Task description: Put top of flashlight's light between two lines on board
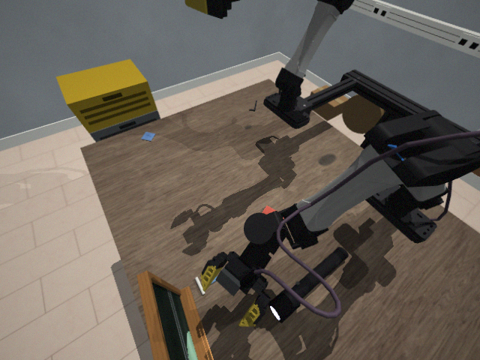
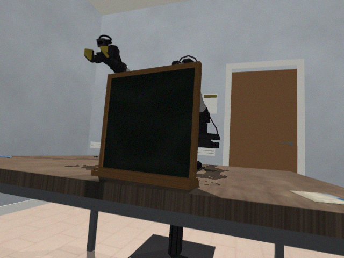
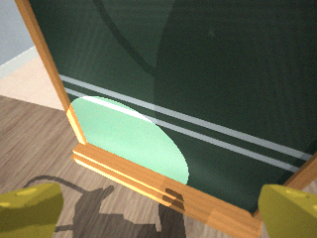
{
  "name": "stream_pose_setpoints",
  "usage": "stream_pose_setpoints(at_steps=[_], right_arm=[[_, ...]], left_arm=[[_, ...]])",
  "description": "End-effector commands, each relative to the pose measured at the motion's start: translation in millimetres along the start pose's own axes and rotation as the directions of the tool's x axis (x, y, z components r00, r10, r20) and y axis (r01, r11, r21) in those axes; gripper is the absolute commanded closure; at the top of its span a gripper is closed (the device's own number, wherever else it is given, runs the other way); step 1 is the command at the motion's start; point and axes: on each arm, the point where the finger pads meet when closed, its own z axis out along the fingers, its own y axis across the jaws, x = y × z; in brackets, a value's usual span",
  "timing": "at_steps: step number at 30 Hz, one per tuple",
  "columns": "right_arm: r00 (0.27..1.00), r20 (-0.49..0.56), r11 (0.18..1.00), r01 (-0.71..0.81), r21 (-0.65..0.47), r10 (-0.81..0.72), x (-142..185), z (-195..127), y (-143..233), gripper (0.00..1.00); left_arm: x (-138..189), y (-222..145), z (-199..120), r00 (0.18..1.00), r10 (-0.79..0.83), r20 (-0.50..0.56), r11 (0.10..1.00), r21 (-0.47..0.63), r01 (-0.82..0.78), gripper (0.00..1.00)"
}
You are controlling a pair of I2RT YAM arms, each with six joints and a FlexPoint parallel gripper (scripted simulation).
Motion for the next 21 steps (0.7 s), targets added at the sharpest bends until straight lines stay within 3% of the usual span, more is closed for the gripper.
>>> stream_pose_setpoints(at_steps=[1,21], right_arm=[[1.0,-0.013,1.0,-0.006,-0.021,0.006,6.8,1.8,5.4,0.0],[1.0,0.003,1.0,-0.006,-0.01,0.006,-0.4,0.7,2.4,0.0]], left_arm=[[-31.4,-6.5,-3.8,0.998,-0.042,0.053,0.999,0.023,0.041,0.0],[-31.4,-6.5,-3.8,0.998,-0.042,0.053,0.999,0.023,0.041,0.0]])
